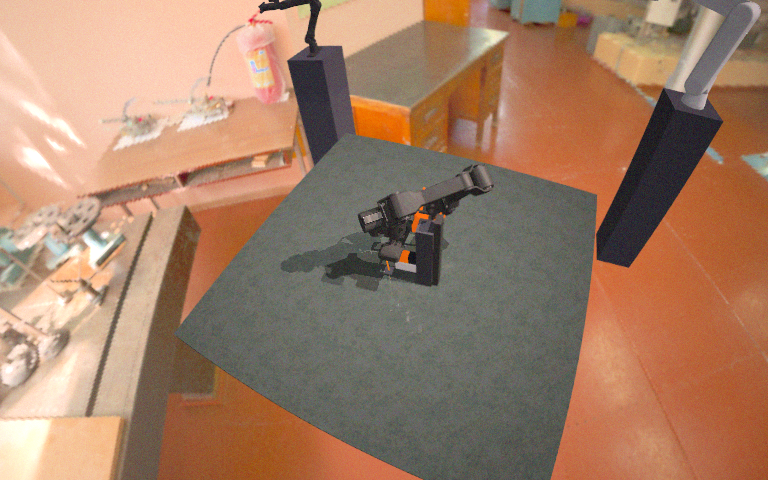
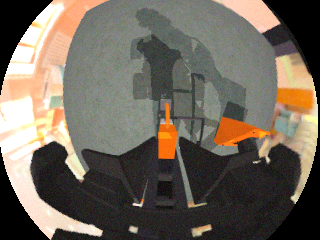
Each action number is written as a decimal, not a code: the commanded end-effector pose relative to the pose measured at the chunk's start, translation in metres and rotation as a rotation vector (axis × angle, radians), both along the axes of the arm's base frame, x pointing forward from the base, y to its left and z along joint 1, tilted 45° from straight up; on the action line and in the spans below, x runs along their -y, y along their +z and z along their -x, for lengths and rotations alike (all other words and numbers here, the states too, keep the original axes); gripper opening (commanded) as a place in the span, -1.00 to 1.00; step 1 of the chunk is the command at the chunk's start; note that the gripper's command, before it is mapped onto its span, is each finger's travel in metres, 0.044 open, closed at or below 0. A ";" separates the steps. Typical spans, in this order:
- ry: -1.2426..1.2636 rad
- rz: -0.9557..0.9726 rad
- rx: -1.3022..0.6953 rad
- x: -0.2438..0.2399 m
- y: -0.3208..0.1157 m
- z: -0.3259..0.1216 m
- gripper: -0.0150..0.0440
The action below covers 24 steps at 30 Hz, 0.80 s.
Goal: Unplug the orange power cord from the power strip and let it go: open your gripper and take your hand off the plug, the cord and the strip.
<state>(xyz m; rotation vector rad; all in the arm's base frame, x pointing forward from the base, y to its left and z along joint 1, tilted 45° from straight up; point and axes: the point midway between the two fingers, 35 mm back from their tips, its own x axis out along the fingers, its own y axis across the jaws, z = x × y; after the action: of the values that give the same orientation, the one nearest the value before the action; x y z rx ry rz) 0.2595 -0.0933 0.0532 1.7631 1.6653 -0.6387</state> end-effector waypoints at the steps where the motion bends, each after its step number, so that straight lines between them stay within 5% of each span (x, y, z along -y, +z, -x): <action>1: -0.003 -0.005 -0.002 -0.005 -0.003 0.000 0.05; 8: -0.003 -0.005 -0.002 -0.009 -0.007 -0.001 0.05; 12: 0.000 -0.001 -0.001 -0.006 -0.006 -0.001 -0.31; 24: 0.000 -0.001 -0.001 -0.004 -0.007 -0.001 -0.49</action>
<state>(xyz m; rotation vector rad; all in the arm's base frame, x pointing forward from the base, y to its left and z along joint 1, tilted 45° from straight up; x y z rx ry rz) 0.2601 -0.0868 0.0472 1.7640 1.6685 -0.6383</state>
